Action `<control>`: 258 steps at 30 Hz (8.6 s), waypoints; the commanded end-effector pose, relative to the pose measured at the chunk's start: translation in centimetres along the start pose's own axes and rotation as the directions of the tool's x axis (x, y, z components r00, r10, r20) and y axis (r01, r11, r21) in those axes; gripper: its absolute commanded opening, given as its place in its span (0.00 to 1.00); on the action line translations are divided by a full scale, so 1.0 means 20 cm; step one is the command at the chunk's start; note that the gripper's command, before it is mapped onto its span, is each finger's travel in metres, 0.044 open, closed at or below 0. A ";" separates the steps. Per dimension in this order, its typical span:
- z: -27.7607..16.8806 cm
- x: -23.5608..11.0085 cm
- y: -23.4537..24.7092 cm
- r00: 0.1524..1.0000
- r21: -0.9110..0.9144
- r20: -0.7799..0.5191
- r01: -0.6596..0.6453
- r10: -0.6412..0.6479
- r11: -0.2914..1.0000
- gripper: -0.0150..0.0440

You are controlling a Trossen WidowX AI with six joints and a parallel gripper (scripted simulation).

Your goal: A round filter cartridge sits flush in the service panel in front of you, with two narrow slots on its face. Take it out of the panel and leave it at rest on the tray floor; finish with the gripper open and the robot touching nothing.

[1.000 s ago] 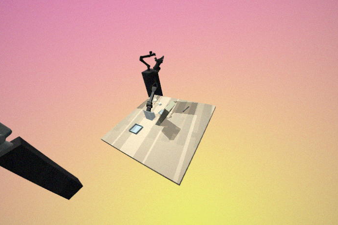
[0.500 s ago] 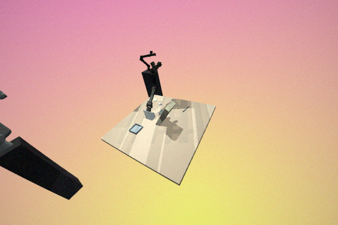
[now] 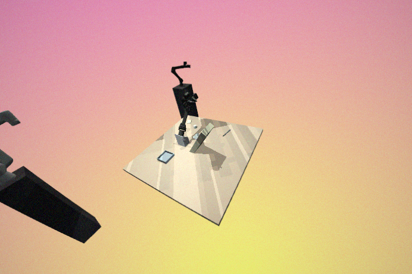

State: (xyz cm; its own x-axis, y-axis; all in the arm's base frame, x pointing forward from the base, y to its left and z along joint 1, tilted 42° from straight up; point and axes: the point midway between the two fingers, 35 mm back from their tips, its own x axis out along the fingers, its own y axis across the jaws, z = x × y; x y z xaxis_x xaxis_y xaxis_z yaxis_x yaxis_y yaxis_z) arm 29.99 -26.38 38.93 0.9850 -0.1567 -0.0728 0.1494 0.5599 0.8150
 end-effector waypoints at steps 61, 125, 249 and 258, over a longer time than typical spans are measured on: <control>-1.45 0.06 -0.54 0.762 0.073 -0.647 0.018 0.034 0.997 0.45; -1.50 0.11 -0.54 0.763 0.076 -0.645 0.015 0.038 0.997 0.45; -1.40 -0.20 -0.60 0.762 -0.741 -0.647 -0.639 0.034 0.208 0.25; -1.53 -0.28 -0.65 0.761 -0.741 -0.647 -0.639 0.034 0.208 0.25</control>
State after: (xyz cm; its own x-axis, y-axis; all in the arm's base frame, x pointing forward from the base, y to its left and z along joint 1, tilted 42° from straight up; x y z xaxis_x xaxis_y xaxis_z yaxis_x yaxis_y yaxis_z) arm 25.71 -8.68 11.91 0.8093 0.4255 -0.4050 -0.5340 0.8201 -0.2054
